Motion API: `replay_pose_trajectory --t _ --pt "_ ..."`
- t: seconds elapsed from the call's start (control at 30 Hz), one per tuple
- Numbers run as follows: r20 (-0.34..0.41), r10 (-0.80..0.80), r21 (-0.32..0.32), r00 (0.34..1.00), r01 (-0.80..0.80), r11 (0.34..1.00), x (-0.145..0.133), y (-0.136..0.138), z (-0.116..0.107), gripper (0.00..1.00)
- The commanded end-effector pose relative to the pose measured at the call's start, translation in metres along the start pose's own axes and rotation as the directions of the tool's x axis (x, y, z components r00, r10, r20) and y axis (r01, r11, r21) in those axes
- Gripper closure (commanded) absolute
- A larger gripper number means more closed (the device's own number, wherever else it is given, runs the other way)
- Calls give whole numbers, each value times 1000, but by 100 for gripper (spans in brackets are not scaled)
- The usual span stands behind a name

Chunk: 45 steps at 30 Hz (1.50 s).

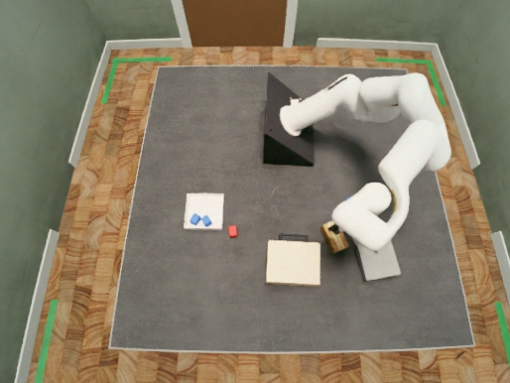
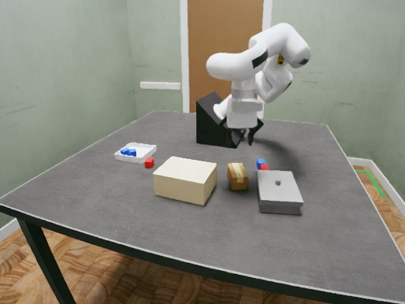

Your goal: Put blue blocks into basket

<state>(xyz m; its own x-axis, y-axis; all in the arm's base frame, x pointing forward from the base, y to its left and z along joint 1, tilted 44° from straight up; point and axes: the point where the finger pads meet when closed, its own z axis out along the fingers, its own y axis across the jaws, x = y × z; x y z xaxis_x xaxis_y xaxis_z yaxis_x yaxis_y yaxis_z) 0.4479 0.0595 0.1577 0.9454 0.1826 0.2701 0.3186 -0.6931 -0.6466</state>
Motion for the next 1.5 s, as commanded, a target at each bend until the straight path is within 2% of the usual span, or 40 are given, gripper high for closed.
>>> replay_pose_trajectory --t 0.0,0.67,0.73,0.83,1.1,1.47 --pt "-2 -1 -1 1000 1 1000 1 0 -12 27" --pt "-2 0 -1 1000 0 1000 -1 -3 -18 27" --pt "-2 4 -1 1000 -4 1000 -10 -19 -20 27" --pt "-2 17 -1 1000 -17 1000 -41 -64 -24 27" --pt "-2 41 -1 999 -41 999 -105 -120 -16 27" --pt "-2 41 -1 999 -41 999 -108 -122 -16 27"
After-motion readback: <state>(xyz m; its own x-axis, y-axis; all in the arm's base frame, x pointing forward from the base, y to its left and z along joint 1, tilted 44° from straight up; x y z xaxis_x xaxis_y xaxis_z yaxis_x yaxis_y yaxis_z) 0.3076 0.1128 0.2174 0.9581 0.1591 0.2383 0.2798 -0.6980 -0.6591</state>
